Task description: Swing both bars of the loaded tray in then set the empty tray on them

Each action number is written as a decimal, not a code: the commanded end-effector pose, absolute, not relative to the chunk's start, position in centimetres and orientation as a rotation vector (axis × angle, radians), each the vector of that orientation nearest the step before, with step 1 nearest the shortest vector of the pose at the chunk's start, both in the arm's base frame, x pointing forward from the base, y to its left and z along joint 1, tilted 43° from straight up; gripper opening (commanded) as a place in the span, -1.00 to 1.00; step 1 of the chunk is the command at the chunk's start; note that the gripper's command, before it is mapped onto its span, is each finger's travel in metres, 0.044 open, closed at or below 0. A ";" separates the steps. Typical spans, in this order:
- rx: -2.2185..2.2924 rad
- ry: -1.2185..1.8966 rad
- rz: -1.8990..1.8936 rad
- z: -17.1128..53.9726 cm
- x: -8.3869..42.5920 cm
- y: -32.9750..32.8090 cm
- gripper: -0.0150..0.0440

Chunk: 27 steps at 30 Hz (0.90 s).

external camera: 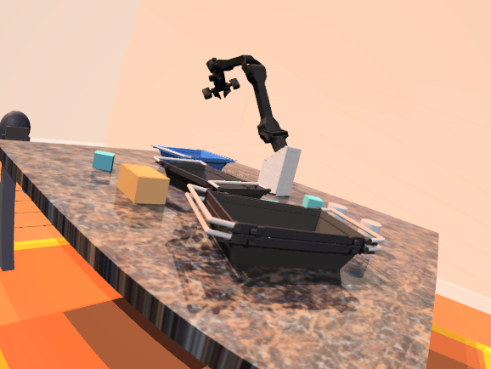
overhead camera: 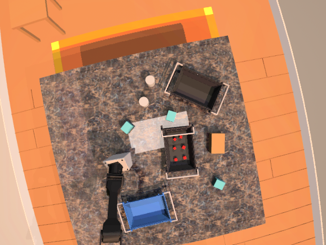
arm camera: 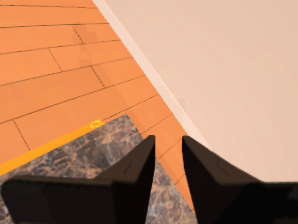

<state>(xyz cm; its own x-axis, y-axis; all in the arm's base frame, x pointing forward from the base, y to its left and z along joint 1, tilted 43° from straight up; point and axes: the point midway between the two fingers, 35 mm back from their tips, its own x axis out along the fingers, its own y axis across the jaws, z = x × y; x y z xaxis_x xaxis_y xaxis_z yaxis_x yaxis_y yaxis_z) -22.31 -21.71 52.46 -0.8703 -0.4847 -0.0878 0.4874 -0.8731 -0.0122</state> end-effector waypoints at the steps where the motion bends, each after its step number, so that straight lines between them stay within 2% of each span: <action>1: 0.192 0.124 -2.493 49.6 -20.0 -26.7 -0.22; 7: 0.267 0.244 -2.260 45.5 -13.9 -33.3 -0.22; 14: 0.315 0.402 -1.980 40.3 -4.0 -38.5 -0.22; 23: 0.307 0.613 -1.627 33.4 10.5 -39.6 -0.22; 27: 0.289 0.684 -1.522 31.2 14.9 -38.6 -0.22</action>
